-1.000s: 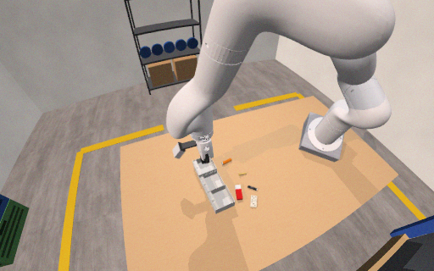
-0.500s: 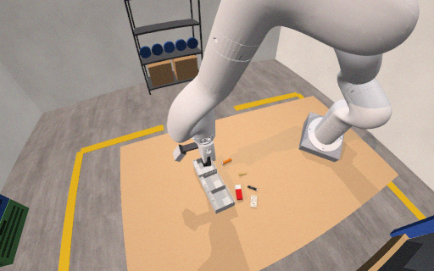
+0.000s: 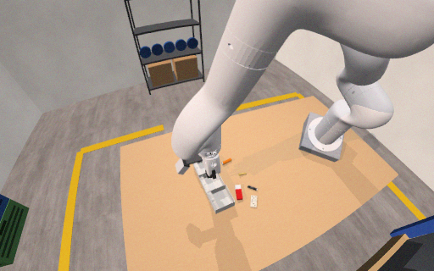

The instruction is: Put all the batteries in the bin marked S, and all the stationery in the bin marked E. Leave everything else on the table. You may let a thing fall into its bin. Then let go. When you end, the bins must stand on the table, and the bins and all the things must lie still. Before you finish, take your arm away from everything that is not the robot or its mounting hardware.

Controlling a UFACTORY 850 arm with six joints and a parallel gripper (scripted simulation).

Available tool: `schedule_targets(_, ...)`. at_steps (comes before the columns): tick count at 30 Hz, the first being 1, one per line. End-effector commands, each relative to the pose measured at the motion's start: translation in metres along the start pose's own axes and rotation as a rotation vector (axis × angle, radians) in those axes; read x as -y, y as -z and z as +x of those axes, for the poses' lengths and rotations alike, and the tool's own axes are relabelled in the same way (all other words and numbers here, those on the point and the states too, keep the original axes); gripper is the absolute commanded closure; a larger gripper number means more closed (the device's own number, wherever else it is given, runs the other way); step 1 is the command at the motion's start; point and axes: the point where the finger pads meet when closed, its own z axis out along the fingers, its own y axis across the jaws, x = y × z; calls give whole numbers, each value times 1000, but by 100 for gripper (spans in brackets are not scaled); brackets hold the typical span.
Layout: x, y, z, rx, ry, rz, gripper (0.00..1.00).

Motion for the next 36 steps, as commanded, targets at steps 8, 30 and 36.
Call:
schedule_targets(8,1,-26,1,-1,0,-1,93)
schedule_targets(30,1,-58,1,-1,0,-1,93)
schedule_targets(36,1,-58,1,-1,0,-1,93)
